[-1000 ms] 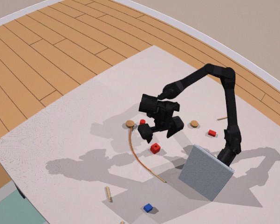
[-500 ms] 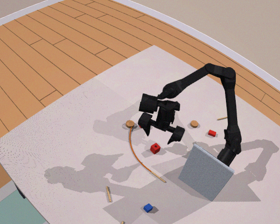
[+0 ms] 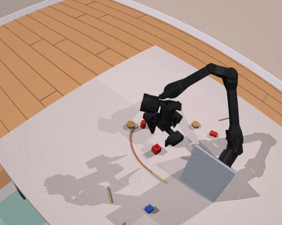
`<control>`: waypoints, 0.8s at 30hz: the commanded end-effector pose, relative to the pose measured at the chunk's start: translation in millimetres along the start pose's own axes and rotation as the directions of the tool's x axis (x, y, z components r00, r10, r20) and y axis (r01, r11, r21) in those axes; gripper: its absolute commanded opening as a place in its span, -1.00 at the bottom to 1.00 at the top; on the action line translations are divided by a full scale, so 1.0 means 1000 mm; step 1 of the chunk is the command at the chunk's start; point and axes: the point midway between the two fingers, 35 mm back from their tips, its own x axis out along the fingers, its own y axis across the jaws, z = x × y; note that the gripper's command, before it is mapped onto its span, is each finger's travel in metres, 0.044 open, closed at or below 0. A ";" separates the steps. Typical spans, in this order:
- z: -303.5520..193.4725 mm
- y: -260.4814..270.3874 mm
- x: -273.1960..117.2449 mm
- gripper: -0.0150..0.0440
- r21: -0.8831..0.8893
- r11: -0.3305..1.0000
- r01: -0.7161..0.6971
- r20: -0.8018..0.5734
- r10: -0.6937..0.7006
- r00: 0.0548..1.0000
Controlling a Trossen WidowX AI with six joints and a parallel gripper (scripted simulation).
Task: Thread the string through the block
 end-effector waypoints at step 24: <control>-0.001 0.001 0.014 0.33 0.012 1.000 0.003 -0.005 -0.003 1.000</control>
